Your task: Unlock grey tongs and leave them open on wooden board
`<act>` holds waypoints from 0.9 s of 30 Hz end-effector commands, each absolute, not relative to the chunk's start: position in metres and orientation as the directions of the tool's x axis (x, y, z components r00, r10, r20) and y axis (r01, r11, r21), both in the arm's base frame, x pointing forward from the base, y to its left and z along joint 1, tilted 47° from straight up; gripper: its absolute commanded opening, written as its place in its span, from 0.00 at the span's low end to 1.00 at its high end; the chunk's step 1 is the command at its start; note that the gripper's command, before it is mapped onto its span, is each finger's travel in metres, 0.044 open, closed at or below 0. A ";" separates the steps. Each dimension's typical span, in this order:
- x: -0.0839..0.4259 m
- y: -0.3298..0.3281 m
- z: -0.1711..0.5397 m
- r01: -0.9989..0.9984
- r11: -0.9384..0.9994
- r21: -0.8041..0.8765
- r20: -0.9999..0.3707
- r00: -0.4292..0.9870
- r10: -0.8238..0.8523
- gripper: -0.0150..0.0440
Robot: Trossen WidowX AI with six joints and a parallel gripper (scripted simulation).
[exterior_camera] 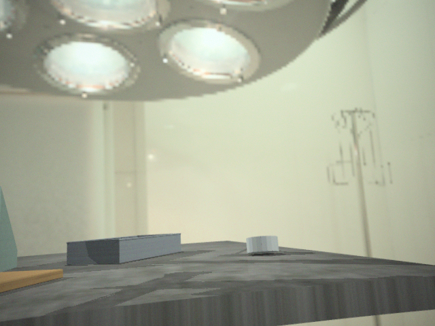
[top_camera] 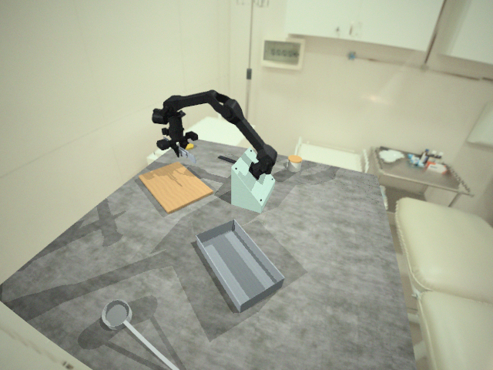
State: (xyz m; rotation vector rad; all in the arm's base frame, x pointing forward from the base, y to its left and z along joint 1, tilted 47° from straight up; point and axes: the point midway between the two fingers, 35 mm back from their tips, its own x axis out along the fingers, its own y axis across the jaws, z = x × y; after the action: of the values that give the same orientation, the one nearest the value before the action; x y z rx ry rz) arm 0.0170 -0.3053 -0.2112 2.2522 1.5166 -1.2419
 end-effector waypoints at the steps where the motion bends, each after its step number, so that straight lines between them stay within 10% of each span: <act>1: 0.017 -0.306 -0.213 0.827 -0.468 -0.311 -0.714 0.122 0.689 0.00; 27: 0.023 -0.310 -0.228 0.844 -0.397 -0.360 -0.898 -0.199 0.392 0.00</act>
State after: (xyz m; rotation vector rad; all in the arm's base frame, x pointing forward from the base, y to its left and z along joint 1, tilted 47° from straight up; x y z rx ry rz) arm 0.0222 -0.3031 -0.2328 1.7529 1.4740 -1.5780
